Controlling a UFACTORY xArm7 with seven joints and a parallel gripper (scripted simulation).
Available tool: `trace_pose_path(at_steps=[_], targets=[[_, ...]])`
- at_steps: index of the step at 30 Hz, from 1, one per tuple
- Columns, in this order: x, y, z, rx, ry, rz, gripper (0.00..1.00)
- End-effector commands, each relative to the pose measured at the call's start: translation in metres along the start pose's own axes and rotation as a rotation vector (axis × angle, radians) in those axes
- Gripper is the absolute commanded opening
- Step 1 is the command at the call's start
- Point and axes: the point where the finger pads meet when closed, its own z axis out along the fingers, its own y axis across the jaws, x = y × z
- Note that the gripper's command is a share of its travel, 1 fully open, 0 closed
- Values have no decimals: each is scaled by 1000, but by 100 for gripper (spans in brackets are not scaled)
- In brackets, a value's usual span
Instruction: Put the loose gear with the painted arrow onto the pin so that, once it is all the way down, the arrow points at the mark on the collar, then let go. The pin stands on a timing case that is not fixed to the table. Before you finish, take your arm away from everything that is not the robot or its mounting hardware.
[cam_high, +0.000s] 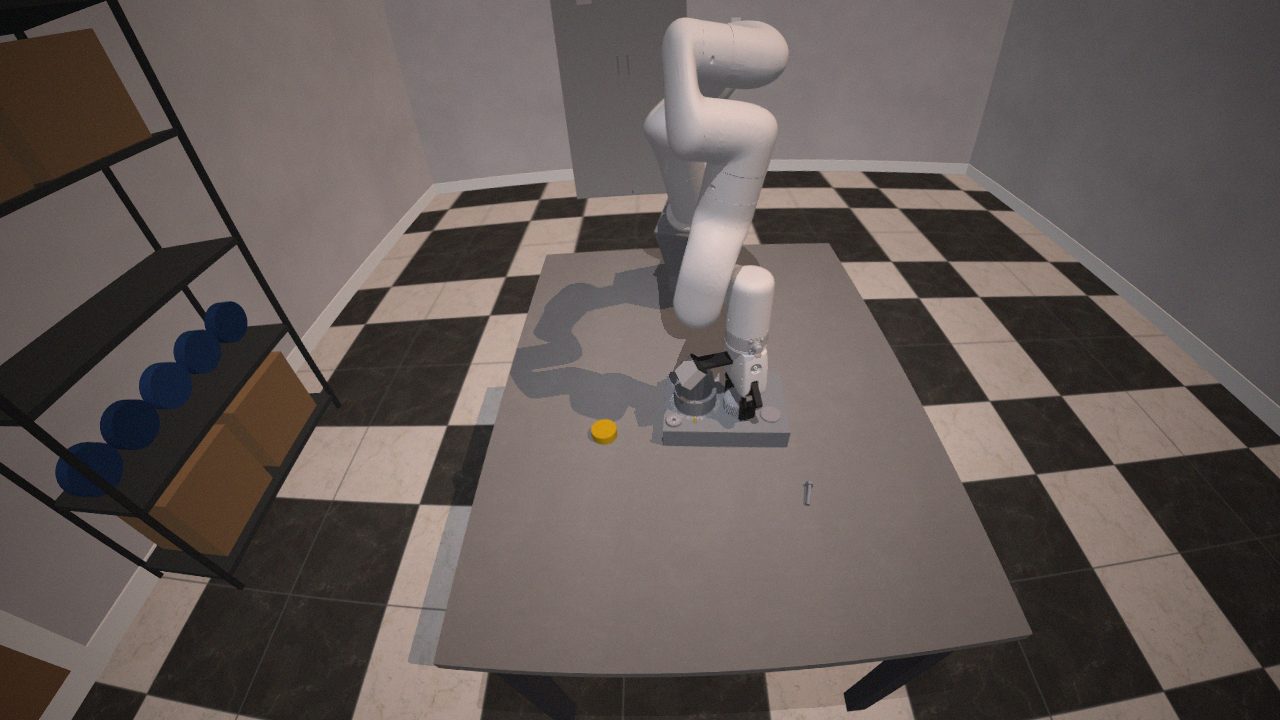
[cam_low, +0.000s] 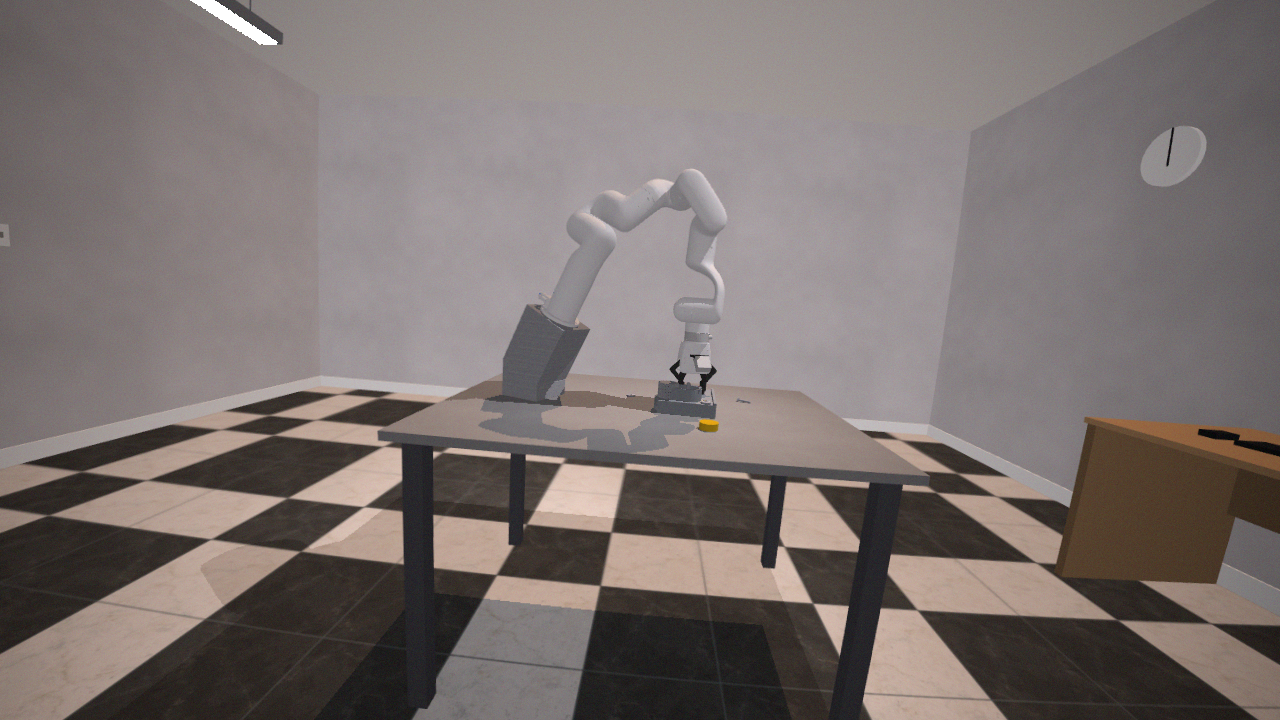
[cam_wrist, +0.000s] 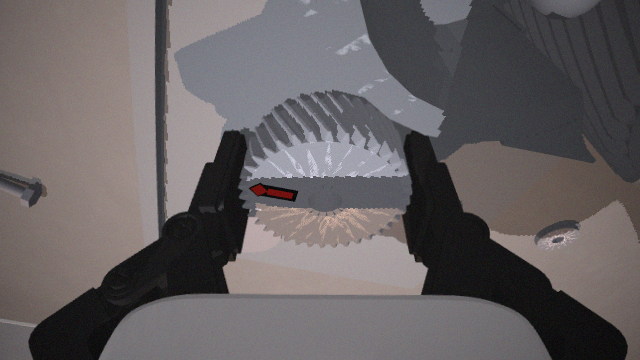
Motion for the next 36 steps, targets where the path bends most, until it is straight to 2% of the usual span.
trace_pose_path(at_steps=[1,23,36], targets=[[0,0,0,0,0,0,0],[0,0,-1,0,0,0,0],[0,0,-9,0,0,0,0]])
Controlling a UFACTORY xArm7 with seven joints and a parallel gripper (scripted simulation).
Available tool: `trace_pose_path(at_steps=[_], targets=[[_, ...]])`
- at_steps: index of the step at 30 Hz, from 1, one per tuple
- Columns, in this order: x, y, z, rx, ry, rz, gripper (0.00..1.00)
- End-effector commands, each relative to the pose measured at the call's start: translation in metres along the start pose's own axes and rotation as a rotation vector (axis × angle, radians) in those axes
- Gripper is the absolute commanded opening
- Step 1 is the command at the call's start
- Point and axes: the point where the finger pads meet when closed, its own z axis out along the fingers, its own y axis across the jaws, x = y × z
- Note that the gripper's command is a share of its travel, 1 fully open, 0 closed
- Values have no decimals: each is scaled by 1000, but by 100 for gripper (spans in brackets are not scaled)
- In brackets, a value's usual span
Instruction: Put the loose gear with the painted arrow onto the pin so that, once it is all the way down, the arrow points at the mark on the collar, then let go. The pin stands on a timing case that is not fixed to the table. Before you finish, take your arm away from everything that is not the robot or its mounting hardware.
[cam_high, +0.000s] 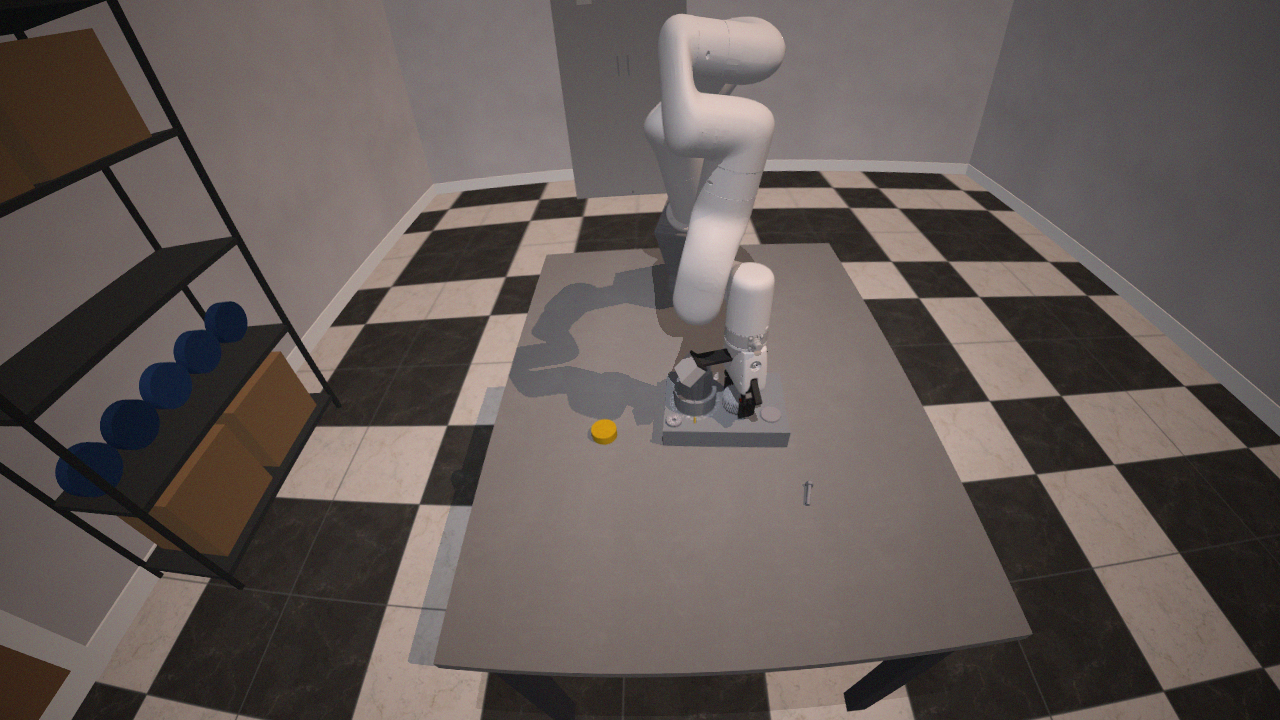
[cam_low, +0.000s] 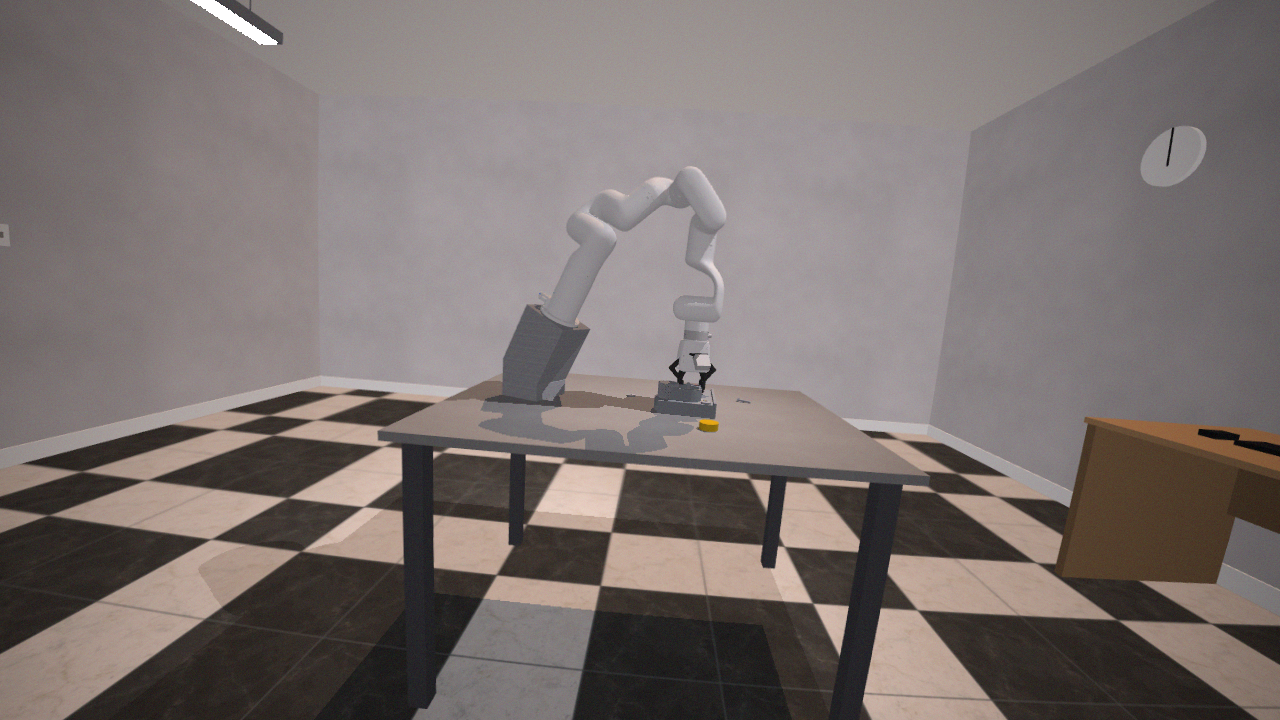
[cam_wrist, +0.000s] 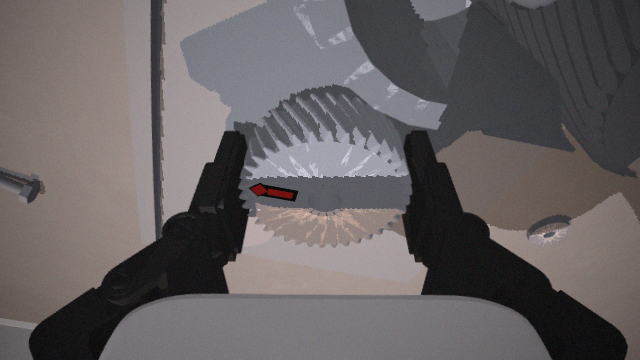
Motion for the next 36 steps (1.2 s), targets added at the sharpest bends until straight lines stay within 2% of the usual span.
trace_pose_path(at_steps=[1,8,19,36], targets=[[-1,-3,-5,6,-3,1,0],[-1,-3,-13,6,-3,1,0],[0,-3,-41,6,-3,1,0],[0,-3,-70,6,-3,1,0]])
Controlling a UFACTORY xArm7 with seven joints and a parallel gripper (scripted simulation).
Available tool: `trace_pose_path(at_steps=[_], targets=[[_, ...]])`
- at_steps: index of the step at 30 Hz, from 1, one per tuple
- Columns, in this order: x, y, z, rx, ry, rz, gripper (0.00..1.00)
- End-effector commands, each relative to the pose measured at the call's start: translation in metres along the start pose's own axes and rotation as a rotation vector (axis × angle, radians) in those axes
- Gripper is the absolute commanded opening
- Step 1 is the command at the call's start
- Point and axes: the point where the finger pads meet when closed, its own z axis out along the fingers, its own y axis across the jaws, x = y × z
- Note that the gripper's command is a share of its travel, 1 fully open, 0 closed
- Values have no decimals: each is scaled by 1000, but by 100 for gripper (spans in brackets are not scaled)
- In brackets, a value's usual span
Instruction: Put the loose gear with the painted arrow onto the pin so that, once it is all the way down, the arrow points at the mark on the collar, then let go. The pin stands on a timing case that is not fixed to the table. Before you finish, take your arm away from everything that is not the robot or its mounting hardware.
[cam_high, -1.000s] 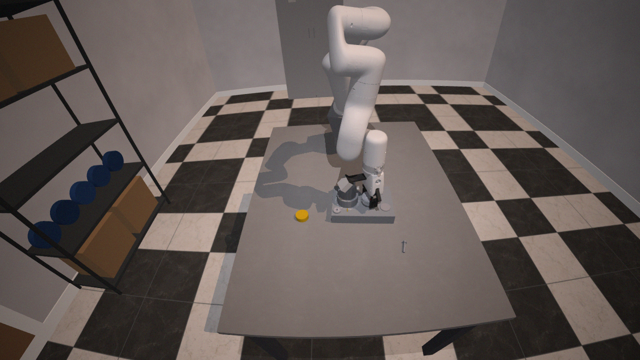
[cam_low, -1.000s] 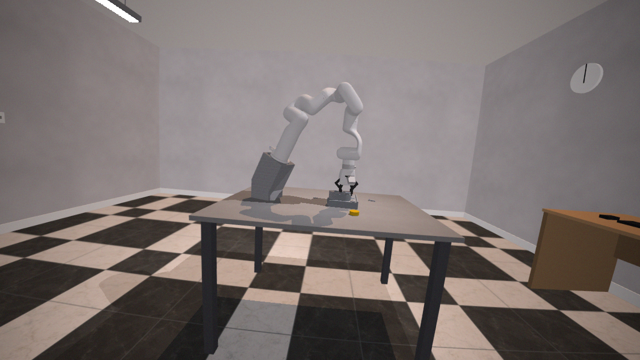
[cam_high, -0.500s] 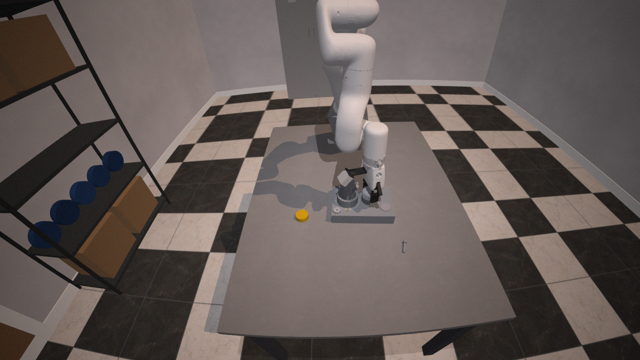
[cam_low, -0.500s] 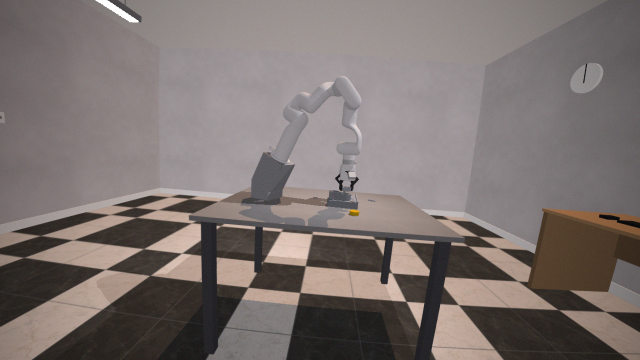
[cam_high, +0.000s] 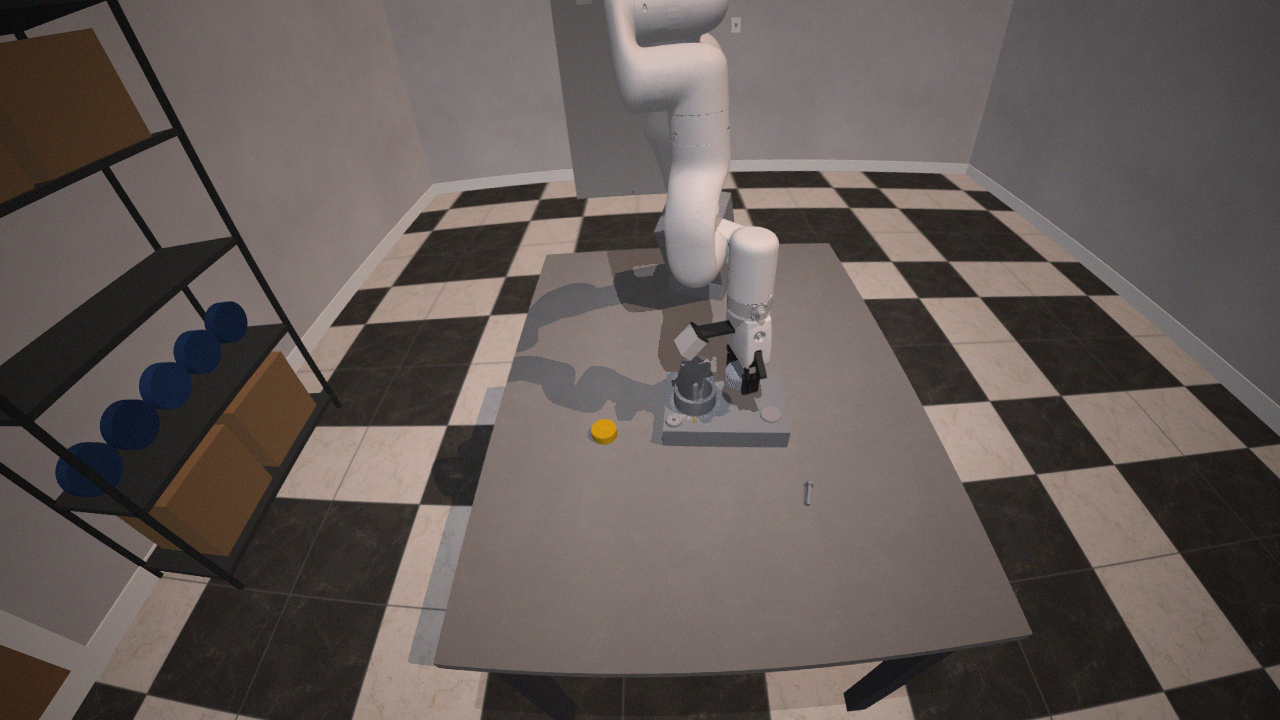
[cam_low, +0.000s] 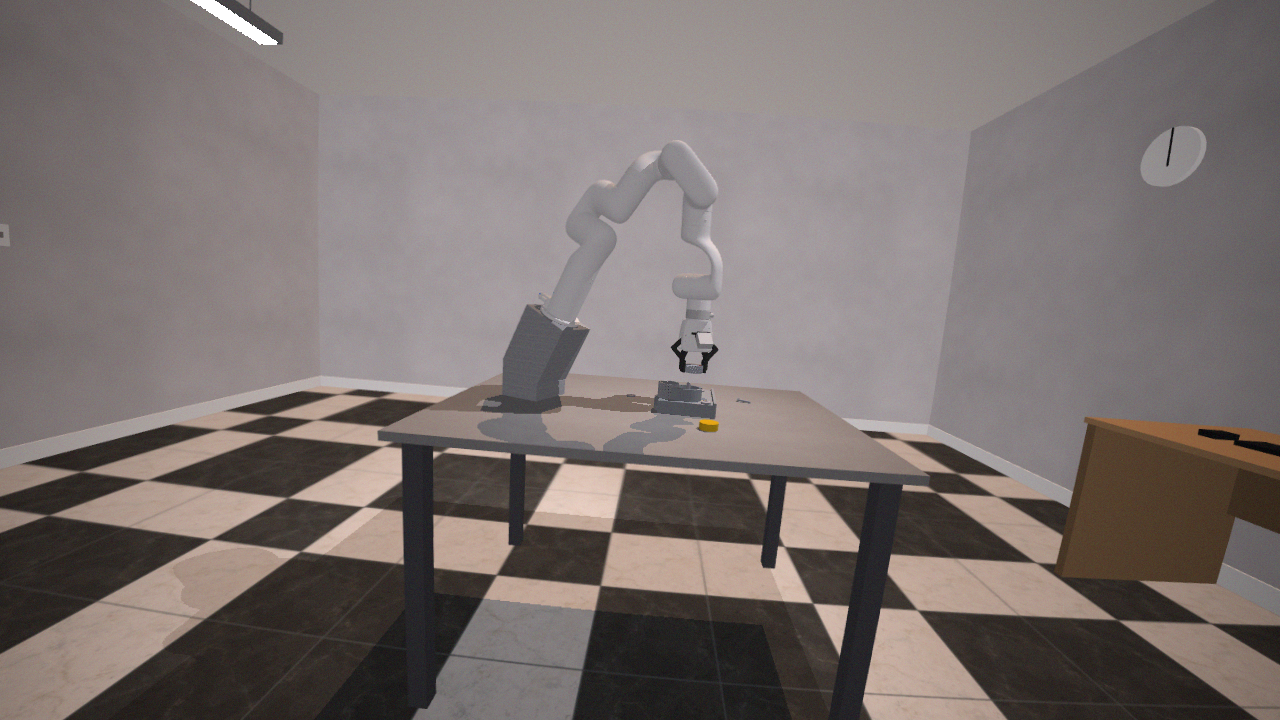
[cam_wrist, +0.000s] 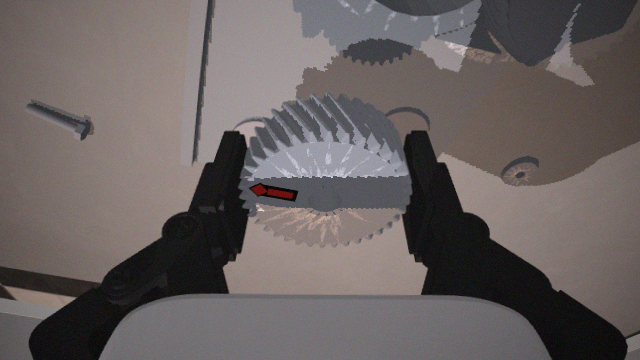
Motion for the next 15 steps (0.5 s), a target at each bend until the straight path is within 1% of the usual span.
trace_pose_path(at_steps=[1,15], targets=[[0,-1,-5,-1,-1,0,0],[0,-1,-6,-1,-1,0,0]])
